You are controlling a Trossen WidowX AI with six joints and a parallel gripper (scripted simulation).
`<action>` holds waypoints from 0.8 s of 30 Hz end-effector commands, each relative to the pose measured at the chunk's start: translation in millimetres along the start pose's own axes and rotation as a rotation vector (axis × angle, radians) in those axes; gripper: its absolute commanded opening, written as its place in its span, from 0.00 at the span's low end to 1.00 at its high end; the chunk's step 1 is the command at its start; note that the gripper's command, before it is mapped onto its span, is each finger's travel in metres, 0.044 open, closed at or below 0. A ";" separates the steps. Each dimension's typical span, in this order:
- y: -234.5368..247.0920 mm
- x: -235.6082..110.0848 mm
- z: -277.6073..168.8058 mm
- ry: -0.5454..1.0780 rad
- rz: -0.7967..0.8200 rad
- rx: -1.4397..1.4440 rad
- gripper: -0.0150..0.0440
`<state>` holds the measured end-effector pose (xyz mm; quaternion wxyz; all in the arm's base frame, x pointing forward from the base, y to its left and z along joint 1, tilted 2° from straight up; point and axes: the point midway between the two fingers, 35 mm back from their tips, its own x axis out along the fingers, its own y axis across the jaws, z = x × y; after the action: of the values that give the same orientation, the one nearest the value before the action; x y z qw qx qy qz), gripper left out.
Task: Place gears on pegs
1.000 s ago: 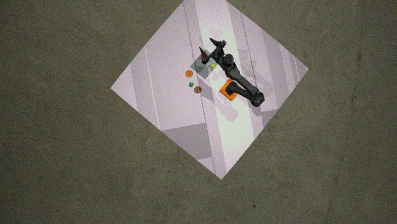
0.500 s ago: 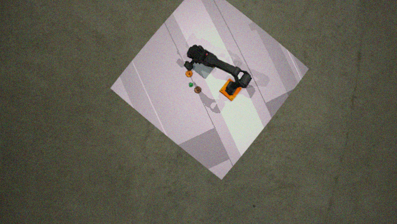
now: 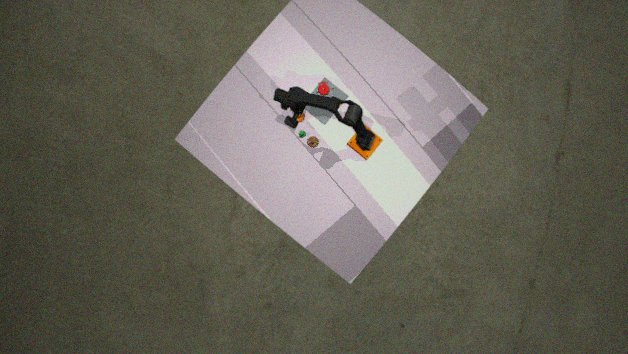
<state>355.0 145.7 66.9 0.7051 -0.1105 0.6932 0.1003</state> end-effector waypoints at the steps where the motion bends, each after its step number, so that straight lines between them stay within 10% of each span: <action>1: 0.1 -3.1 5.2 0.004 -0.003 0.007 1.00; 24: -0.2 33.5 5.8 0.004 -0.003 0.007 1.00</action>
<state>362.2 147.9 40.0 0.7056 -0.1093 0.6931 0.0991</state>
